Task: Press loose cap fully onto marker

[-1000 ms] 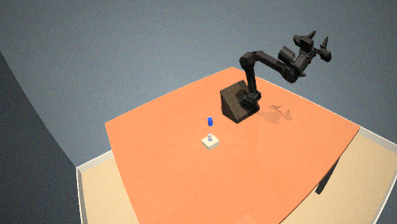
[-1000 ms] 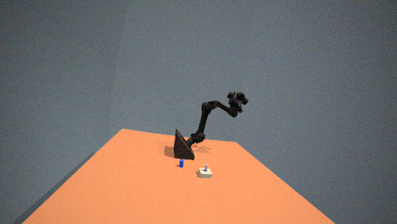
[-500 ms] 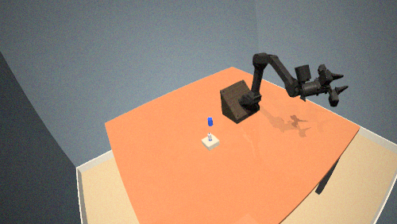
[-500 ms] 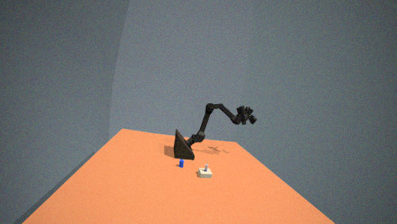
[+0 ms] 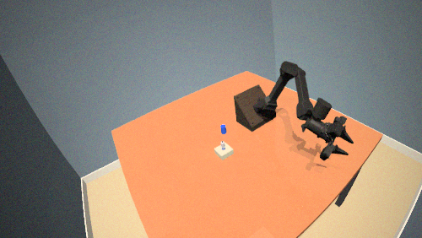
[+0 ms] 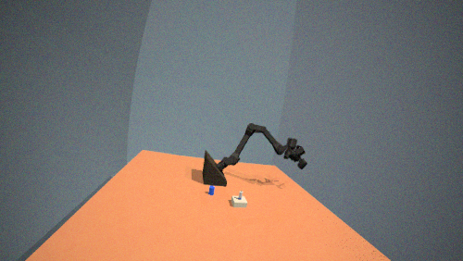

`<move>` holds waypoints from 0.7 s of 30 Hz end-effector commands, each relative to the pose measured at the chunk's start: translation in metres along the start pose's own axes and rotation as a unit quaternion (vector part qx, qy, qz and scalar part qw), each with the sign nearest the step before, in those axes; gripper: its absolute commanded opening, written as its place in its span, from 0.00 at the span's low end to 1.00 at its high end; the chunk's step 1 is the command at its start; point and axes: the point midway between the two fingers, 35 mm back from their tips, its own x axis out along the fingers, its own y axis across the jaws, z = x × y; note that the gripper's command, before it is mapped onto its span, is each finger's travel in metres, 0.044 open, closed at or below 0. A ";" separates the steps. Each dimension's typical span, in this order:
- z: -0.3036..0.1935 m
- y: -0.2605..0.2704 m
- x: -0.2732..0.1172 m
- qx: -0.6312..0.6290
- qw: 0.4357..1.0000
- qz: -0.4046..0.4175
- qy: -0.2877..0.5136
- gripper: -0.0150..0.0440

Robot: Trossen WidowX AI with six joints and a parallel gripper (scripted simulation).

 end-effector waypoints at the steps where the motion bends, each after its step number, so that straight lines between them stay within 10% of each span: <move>1: -0.020 -0.060 -0.017 0.000 0.995 -0.089 0.036 0.68; 21: -0.126 -0.276 -0.270 0.122 0.838 -0.487 0.215 0.68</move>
